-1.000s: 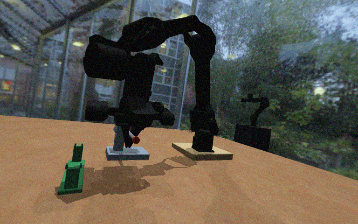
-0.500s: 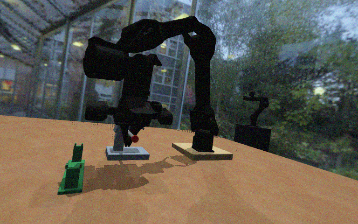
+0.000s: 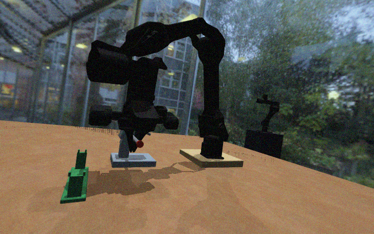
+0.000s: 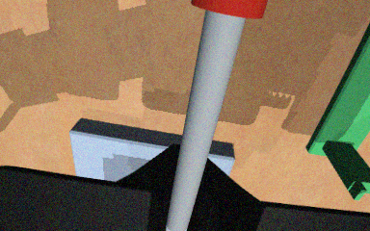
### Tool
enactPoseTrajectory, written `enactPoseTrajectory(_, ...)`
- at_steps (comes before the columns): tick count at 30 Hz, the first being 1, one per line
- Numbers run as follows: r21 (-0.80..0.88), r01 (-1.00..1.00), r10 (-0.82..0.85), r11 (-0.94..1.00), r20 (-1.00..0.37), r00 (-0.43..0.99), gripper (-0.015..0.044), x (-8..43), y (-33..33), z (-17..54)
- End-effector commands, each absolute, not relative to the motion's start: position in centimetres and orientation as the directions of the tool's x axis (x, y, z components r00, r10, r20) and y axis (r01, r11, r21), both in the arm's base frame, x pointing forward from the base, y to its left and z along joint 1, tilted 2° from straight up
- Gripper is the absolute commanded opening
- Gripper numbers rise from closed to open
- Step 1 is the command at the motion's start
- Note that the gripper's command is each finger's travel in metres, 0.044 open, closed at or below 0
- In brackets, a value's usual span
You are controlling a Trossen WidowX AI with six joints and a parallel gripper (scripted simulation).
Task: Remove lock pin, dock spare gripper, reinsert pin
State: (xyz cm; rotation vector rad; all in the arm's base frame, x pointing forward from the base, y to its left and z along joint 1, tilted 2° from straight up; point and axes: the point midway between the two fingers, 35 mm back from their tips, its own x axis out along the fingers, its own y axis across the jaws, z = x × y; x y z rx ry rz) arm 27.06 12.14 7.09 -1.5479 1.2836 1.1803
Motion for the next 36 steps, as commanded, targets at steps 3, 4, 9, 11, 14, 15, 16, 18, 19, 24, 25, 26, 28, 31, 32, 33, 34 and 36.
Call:
enactPoseTrajectory(3,-0.011,-0.984,-0.251,-0.179,-0.966,0.056,0.0000,27.2,11.8,7.1)
enactPoseTrajectory(4,-0.010,-0.984,-0.251,-0.179,-0.966,0.056,0.0000,27.2,11.7,7.1)
enactPoseTrajectory(9,-0.008,-0.984,-0.251,-0.179,-0.966,0.054,0.0000,27.3,11.3,7.1)
enactPoseTrajectory(11,-0.008,-0.984,-0.251,-0.179,-0.966,0.054,0.0000,27.3,11.3,7.1)
enactPoseTrajectory(14,-0.006,-0.984,-0.252,-0.180,-0.966,0.052,0.0000,27.4,11.0,7.1)
enactPoseTrajectory(15,-0.006,-0.984,-0.252,-0.180,-0.966,0.052,0.0000,27.4,11.0,7.1)
enactPoseTrajectory(16,-0.005,-0.984,-0.252,-0.180,-0.966,0.051,0.0000,27.4,10.9,7.1)
enactPoseTrajectory(18,-0.005,-0.984,-0.252,-0.179,-0.966,0.051,0.0000,27.4,10.8,7.1)
enactPoseTrajectory(19,-0.005,-0.984,-0.252,-0.180,-0.966,0.051,0.0000,27.4,10.8,7.1)
enactPoseTrajectory(24,-0.002,-0.984,-0.252,-0.180,-0.967,0.048,0.0000,27.5,10.4,7.1)
enactPoseTrajectory(25,-0.002,-0.984,-0.252,-0.180,-0.967,0.048,0.0000,27.5,10.3,7.1)
enactPoseTrajectory(26,-0.002,-0.984,-0.252,-0.180,-0.967,0.048,0.0000,27.5,10.3,7.1)
enactPoseTrajectory(28,-0.001,-0.984,-0.252,-0.180,-0.967,0.047,0.0000,27.5,10.2,7.1)
enactPoseTrajectory(31,0.000,-0.984,-0.252,-0.180,-0.967,0.046,0.0000,27.6,10.0,7.1)
enactPoseTrajectory(32,0.000,-0.984,-0.252,-0.180,-0.967,0.046,0.0000,27.6,10.0,7.1)
enactPoseTrajectory(33,0.000,-0.984,-0.252,-0.180,-0.967,0.046,0.0000,27.6,10.0,7.1)
enactPoseTrajectory(34,0.002,-0.984,-0.251,-0.177,-0.967,0.043,0.0026,27.5,10.1,7.1)
enactPoseTrajectory(36,0.002,-0.984,-0.251,-0.177,-0.967,0.043,0.0079,27.5,10.1,7.1)
